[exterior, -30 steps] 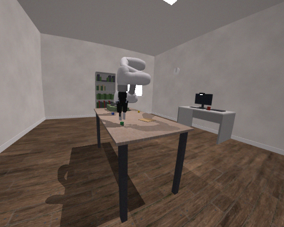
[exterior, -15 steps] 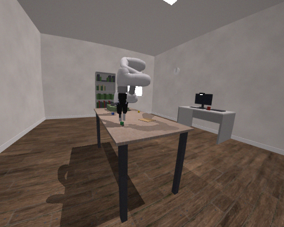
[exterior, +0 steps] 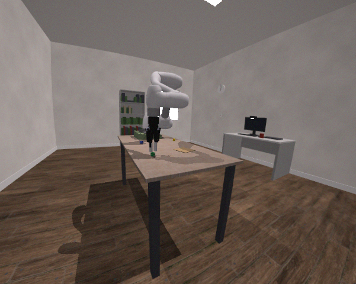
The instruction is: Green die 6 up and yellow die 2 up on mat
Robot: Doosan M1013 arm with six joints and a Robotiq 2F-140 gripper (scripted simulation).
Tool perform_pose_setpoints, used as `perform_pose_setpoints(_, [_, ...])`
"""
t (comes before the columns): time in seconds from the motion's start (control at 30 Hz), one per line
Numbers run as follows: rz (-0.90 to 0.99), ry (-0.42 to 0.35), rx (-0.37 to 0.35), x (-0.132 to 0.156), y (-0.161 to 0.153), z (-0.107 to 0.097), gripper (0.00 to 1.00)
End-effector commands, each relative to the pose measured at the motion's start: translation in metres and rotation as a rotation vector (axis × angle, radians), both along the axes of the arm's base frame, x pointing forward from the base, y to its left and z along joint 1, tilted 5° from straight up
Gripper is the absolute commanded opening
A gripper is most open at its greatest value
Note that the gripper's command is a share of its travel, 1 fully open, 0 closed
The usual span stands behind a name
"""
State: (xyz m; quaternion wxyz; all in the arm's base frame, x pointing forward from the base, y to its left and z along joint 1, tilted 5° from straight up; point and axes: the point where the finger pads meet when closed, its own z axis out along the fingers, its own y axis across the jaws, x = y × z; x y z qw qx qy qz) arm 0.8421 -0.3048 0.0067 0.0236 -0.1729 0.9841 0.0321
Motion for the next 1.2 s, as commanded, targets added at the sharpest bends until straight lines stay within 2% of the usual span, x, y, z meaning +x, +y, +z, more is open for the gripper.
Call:
perform_pose_setpoints(0.0, [0.0, 0.0, 0.0, 0.0, 0.0, 0.0002, 0.32])
perform_pose_setpoints(0.93, [0.0, 0.0, 0.0, 0.0, 0.0, 0.0, 0.32])
perform_pose_setpoints(1.17, [0.0, 0.0, 0.0, 0.0002, 0.0005, -0.006, 0.32])
